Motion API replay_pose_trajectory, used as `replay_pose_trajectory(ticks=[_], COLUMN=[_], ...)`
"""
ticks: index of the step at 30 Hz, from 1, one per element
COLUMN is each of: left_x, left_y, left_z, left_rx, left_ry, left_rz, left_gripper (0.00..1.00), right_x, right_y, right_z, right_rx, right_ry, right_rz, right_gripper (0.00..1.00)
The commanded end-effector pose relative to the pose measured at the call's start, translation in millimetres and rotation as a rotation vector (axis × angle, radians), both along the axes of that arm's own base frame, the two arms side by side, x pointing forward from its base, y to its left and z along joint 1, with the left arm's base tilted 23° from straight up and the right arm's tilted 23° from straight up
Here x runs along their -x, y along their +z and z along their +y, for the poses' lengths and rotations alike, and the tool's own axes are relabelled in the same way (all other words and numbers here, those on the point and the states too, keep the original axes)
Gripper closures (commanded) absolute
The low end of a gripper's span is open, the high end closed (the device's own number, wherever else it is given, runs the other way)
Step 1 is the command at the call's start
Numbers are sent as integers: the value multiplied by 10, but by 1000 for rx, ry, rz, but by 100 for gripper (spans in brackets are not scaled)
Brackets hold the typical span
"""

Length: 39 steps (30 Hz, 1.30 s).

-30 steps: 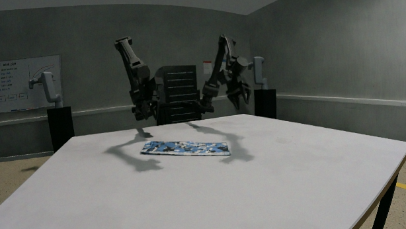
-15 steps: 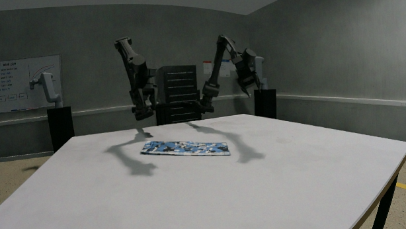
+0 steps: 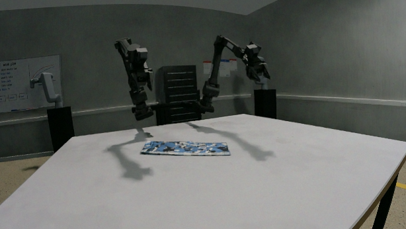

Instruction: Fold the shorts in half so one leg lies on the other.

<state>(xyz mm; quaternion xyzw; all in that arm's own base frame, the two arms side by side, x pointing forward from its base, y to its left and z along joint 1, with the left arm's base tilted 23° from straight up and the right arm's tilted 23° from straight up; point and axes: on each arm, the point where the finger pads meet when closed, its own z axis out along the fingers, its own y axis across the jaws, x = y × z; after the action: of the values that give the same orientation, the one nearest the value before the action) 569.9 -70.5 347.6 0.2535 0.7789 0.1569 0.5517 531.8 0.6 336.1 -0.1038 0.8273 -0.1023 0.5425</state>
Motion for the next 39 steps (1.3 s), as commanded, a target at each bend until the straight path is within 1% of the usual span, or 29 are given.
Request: replay_pose_trajectory(ticks=[1, 2, 4, 5, 7, 8, 9, 11, 12, 13, 14, 15, 16, 17, 21, 22, 23, 24, 28, 29, 30, 31, 32, 33, 35, 36, 37, 39], left_x=[102, 140, 184, 223, 267, 291, 309, 309, 250, 258, 366, 393, 441, 474, 612, 604, 610, 613, 563, 503, 442, 440, 663, 737, 737, 736, 685, 685], left_y=[1007, 967, 1068, 915, 1015, 985, 1027, 1027, 1119, 1001, 1183, 1233, 1623, 1728, 1898, 1596, 1618, 1610, 1565, 1607, 1384, 1409, 2027, 2289, 2289, 2283, 2197, 2197], left_z=[183, 219, 276, 303, 357, 382, 409, 409, 390, 441, 473, 500, 544, 571, 675, 687, 685, 690, 702, 686, 726, 722, 736, 744, 744, 744, 744, 744], left_rx=[160, 183, 234, 255, 305, 329, 354, 354, 380, 397, 425, 449, 481, 506, 602, 617, 630, 637, 642, 637, 616, 598, 585, 583, 583, 583, 581, 581], left_ry=[61, 70, 81, 90, 99, 105, 110, 110, 107, 120, 119, 123, 115, 116, 123, 140, 135, 135, 137, 134, 153, 147, 112, 97, 97, 98, 105, 105], left_rz=[-195, -194, -218, -197, -221, -220, -231, -231, -244, -228, -266, -277, -345, -366, -412, -367, -370, -370, -362, -356, -309, -316, -439, -488, -488, -485, -461, -461], left_gripper=[46, 46, 46, 46, 46, 46, 46, 46, 46, 46, 46, 46, 46, 46, 46, 46, 46, 46, 46, 46, 46, 46, 46, 46, 46, 46, 46, 46], right_x=[-68, -64, -75, -103, -109, -111, -42, -42, -56, -16, -6, 36, 61, 77, 92, 41, 41, 52, 72, 94, 168, 163, 210, 249, 249, 209, 169, 169], right_y=[882, 965, 1029, 1054, 1151, 1199, 1357, 1357, 1294, 1474, 1530, 1651, 1751, 1815, 1992, 1956, 1970, 2007, 1980, 1916, 1864, 1846, 2182, 2288, 2289, 2241, 2163, 2163], right_z=[-99, -100, -99, -94, -79, -97, -98, -98, -29, -95, -95, -95, -99, -99, -99, -98, -61, -55, -89, -24, -67, -61, -81, -91, -91, -92, -92, -92], right_rx=[-78, -92, -116, -130, -155, -168, -180, -180, -194, -200, -213, -225, -239, -251, -301, -312, -320, -324, -325, -325, -312, -288, -275, -272, -272, -272, -272, -272], right_ry=[-39, -40, -41, -41, -39, -42, -40, -40, -30, -35, -34, -32, -30, -28, -21, -21, -12, -9, -13, -3, -9, -4, 2, 6, 6, 4, 1, 1], right_rz=[-185, -206, -229, -238, -265, -279, -314, -314, -306, -343, -358, -385, -409, -426, -476, -472, -476, -484, -484, -468, -455, -451, -511, -542, -542, -532, -510, -510], right_gripper=[46, 46, 46, 46, 46, 46, 46, 46, 46, 46, 46, 46, 46, 46, 46, 46, 46, 46, 46, 46, 46, 46, 46, 46, 46, 46, 46, 46])
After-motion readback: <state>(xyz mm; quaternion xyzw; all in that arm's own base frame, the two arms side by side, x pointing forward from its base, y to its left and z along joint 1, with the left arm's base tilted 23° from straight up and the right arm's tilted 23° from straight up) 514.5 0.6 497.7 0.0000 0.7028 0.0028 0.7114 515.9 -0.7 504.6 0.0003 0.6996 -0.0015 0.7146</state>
